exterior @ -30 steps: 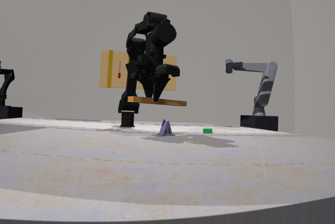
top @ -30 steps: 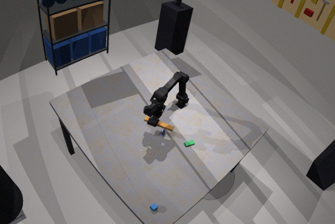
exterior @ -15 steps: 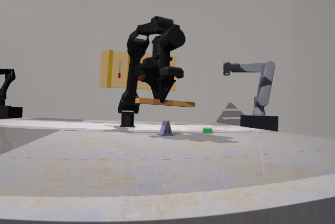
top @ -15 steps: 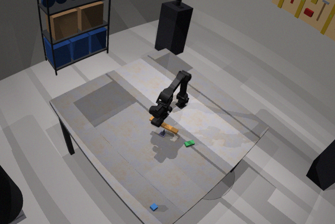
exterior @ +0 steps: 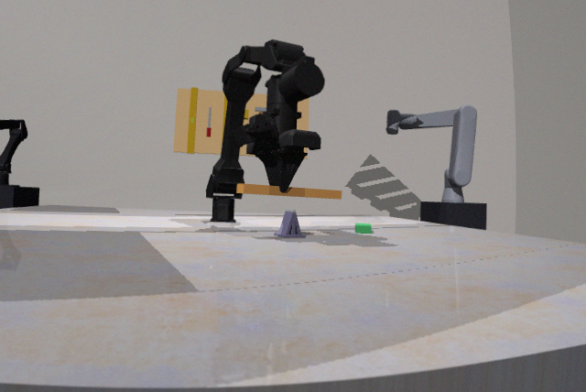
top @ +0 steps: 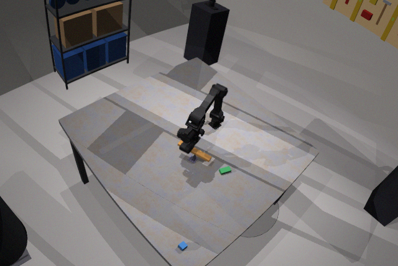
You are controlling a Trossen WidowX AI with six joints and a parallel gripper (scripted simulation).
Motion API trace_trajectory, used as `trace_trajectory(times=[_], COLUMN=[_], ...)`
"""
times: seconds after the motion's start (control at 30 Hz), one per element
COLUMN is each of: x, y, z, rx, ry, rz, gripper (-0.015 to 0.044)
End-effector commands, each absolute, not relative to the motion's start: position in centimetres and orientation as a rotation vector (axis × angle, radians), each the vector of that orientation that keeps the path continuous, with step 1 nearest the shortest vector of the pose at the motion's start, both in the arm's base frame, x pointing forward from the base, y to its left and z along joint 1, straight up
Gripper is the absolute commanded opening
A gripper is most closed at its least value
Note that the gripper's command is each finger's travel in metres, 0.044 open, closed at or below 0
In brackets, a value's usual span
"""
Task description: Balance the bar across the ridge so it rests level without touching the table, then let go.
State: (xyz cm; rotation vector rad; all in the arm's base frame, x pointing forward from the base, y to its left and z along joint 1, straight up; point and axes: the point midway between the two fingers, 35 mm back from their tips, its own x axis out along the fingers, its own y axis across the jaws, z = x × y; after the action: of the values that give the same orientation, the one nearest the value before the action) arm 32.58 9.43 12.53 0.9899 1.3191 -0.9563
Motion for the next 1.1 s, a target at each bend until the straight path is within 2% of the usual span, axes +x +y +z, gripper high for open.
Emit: trace_trajectory(times=[0.0, 1.07], x=[32.5, 32.4], y=[9.4, 9.4], z=[11.7, 10.7], rx=[0.996, 0.996], ry=[1.321, 1.321], rz=[-0.957, -0.957], gripper=[0.0, 0.0])
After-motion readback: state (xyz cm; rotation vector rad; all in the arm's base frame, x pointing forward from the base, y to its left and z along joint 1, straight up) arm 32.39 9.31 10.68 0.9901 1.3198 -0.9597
